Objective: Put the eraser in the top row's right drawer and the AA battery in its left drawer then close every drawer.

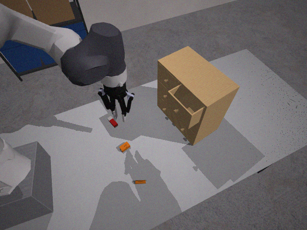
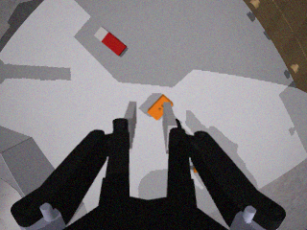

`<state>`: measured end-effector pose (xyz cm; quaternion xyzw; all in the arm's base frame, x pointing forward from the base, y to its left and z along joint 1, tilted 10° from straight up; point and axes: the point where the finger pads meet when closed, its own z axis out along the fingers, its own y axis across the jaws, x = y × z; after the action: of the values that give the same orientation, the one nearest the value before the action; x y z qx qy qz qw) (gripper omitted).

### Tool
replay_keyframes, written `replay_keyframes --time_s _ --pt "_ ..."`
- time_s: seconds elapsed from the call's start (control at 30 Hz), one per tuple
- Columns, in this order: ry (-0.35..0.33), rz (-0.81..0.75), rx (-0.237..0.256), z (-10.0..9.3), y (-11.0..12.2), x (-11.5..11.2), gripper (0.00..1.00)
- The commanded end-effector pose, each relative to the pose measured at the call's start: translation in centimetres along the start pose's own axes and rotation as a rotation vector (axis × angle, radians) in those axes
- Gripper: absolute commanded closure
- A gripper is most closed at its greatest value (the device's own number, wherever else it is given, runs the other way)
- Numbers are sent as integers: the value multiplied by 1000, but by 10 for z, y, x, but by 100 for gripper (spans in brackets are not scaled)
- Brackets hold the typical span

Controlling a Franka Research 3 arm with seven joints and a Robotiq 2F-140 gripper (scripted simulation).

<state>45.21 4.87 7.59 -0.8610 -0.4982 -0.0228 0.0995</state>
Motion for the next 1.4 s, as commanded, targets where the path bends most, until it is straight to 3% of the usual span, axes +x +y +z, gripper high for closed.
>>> replay_keyframes --time_s 0.0,0.13,0.23,0.4,0.57,1.37 --pt "14 -229 -38 18 -5 23 80" --pt "4 -433 -43 51 -30 45 80" --pt "4 -433 -43 51 -30 45 80" --pt "-7 -713 -56 89 -66 70 80" --pt "-11 -834 -64 103 -83 78 80" --pt "-12 -865 -67 107 -87 81 77"
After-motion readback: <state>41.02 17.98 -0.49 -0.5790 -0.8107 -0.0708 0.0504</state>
